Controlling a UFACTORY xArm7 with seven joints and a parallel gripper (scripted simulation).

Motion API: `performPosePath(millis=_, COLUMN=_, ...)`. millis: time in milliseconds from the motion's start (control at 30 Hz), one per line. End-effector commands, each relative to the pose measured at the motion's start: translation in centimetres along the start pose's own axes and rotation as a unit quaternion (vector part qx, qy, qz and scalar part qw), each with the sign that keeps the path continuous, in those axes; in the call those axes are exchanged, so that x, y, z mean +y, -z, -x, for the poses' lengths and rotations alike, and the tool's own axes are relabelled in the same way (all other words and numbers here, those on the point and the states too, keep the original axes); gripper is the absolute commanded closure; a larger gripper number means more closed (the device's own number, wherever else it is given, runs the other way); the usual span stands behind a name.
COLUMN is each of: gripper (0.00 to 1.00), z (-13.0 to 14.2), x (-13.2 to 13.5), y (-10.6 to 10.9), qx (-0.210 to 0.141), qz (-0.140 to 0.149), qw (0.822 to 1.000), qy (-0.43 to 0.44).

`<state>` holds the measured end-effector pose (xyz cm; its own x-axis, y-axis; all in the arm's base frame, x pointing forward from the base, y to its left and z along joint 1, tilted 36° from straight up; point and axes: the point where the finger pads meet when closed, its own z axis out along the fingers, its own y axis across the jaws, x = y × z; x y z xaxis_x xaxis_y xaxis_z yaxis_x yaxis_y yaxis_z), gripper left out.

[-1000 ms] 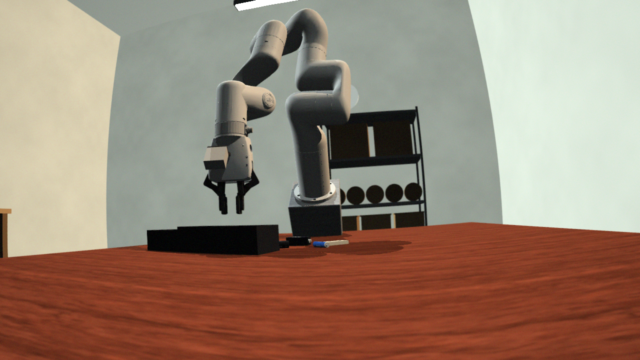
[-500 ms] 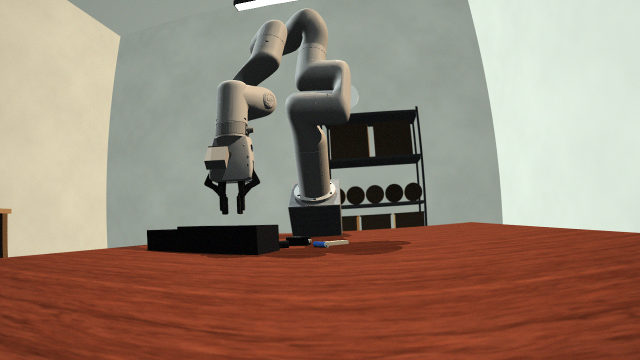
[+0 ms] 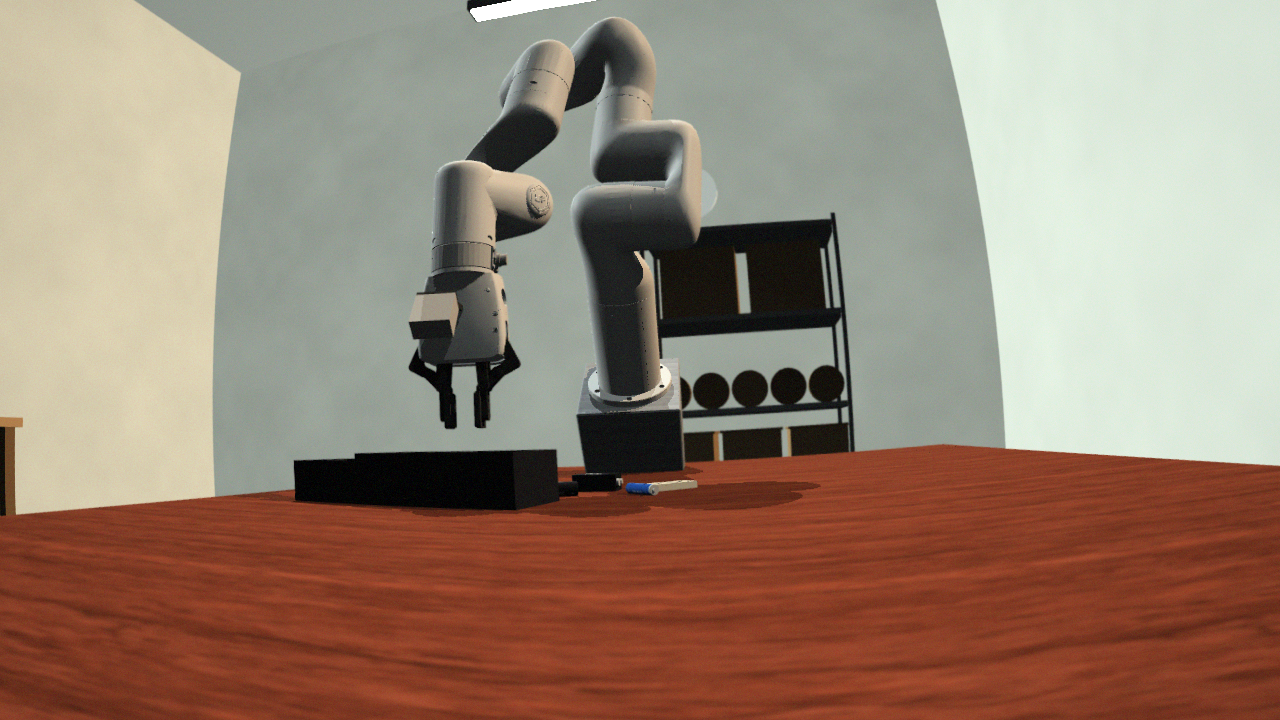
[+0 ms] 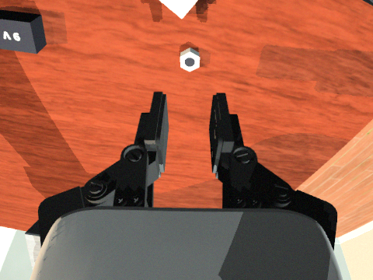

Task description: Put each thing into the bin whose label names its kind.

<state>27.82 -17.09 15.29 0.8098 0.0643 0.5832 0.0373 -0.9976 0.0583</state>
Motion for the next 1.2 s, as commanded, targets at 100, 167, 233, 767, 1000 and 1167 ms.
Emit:
performPosePath(millis=100, gripper=0.70, z=-0.1, x=0.1, y=0.1, qx=0.001, qz=0.001, qw=1.000, qy=0.000)
performPosePath(millis=167, gripper=0.70, z=-0.1, x=0.1, y=-0.3, qx=0.001, qz=0.001, qw=1.000, qy=0.000)
performPosePath(millis=233, gripper=0.70, z=-0.1, x=0.1, y=-1.1, qx=0.001, qz=0.001, qw=1.000, qy=0.000)
performPosePath(millis=767, gripper=0.70, z=-0.2, x=0.2, y=-5.6, qx=0.001, qz=0.001, qw=1.000, qy=0.000)
performPosePath(millis=1000, gripper=0.70, z=-0.2, x=0.2, y=-5.6, qx=0.001, qz=0.001, qw=1.000, qy=0.000)
performPosePath(millis=1167, gripper=0.70, z=-0.2, x=0.1, y=-5.7, qx=0.001, qz=0.001, qw=1.000, qy=0.000)
